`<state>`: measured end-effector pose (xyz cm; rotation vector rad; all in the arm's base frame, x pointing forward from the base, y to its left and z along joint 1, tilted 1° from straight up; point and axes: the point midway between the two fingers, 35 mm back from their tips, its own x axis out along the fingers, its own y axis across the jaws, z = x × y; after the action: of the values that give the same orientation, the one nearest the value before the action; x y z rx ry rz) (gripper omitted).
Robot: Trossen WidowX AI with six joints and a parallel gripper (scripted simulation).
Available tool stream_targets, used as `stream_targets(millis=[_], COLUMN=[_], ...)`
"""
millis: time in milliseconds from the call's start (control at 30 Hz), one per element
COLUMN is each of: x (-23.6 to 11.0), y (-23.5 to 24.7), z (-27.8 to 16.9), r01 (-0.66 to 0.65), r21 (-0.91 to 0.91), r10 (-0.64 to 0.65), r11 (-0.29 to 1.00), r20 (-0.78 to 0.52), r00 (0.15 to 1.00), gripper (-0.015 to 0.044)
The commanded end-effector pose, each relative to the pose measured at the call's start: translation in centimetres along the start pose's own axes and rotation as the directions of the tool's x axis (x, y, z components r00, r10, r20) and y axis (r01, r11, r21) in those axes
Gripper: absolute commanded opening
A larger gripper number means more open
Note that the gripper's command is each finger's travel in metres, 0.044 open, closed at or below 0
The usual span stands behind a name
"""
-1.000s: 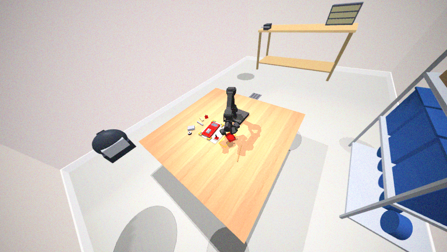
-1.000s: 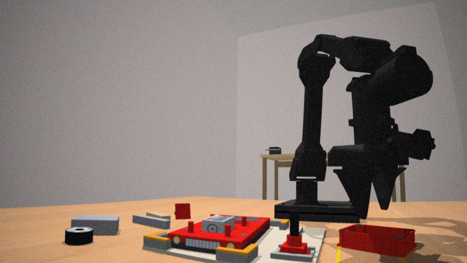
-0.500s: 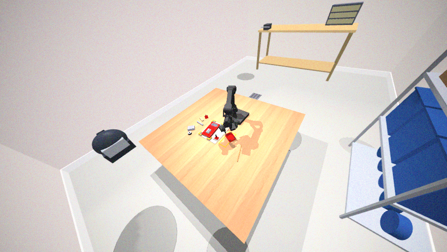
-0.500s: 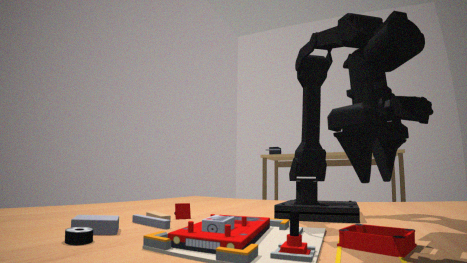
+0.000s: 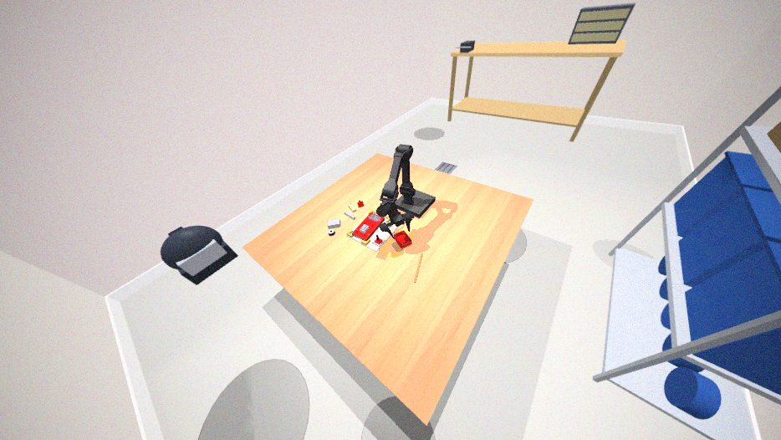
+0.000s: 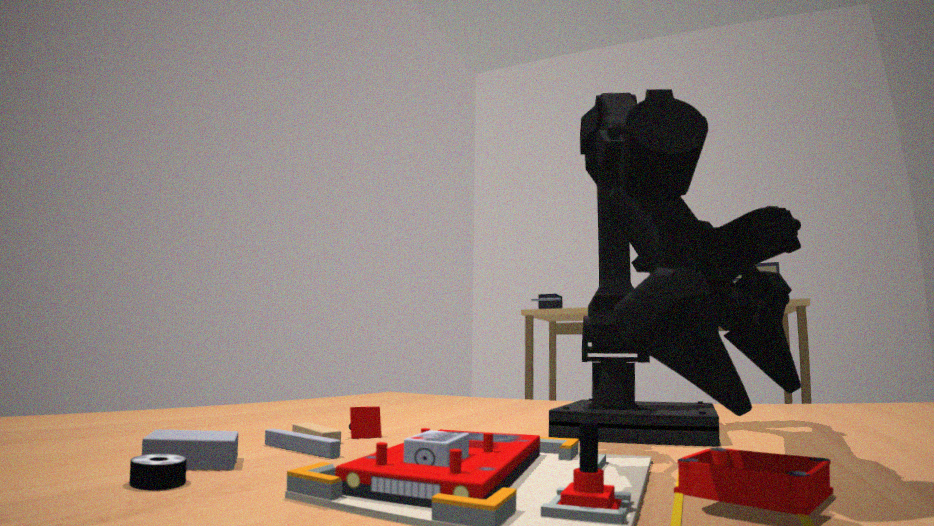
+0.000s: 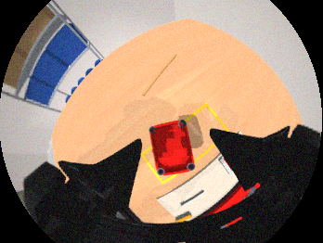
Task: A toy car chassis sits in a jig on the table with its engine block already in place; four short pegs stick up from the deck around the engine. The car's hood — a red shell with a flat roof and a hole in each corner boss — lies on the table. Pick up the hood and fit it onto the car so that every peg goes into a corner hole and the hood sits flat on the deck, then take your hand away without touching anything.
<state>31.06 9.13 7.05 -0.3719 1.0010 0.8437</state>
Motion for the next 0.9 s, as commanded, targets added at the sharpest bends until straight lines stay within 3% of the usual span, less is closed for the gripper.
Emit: stream_targets(millis=[0,233,867], x=[-0.1,-1.6,-0.7], y=[0.2,1.4,1.1], z=[-0.7,-2.5,-2.9], r01=[-0.009,0.026,0.031], r21=[-0.016,-0.092,-0.096], r10=[0.012,0.021,0.019], r11=[1.000,0.995,0.995], r20=[0.176,0.475,0.483], r00=[0.984,0.880,0.875], gripper=[0.0440,0.0440,0.0440])
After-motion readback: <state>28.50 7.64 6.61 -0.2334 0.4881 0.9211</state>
